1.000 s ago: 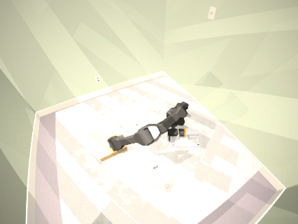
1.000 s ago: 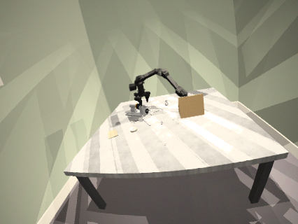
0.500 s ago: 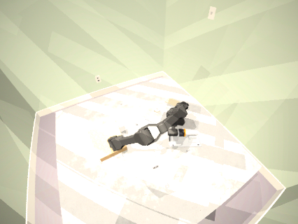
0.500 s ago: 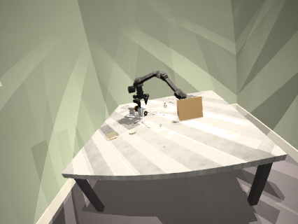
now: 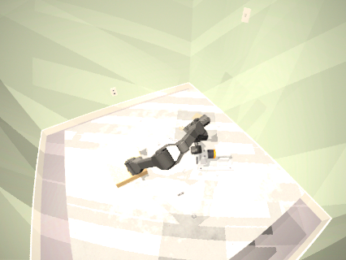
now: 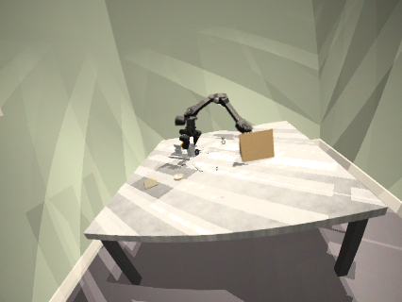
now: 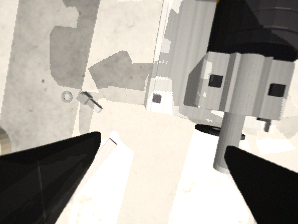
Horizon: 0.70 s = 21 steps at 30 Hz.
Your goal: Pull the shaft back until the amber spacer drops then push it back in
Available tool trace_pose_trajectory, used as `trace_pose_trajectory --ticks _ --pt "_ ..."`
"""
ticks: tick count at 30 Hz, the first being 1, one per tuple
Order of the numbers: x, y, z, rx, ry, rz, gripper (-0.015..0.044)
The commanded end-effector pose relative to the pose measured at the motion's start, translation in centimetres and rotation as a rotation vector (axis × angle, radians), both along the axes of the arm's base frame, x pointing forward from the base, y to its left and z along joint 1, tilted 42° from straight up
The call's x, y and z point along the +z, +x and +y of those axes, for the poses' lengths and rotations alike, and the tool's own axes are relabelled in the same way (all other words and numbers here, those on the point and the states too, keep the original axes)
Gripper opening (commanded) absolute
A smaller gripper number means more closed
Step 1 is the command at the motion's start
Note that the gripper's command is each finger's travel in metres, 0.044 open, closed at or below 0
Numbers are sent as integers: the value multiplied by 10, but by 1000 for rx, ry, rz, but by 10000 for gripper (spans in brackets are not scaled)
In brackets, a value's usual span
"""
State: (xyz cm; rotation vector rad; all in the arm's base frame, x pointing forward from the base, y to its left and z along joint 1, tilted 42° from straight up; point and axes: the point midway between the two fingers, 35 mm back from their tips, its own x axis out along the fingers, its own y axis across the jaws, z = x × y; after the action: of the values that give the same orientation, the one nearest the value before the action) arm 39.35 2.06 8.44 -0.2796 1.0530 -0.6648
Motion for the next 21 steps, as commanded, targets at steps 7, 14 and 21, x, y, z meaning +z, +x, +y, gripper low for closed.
trace_pose_trajectory --ticks 7,14,21 --pt "-7 -15 -4 219 -178 -297 440" --pt "6 -49 -22 240 -303 -433 440" --pt "8 -52 -24 238 -311 -446 440"
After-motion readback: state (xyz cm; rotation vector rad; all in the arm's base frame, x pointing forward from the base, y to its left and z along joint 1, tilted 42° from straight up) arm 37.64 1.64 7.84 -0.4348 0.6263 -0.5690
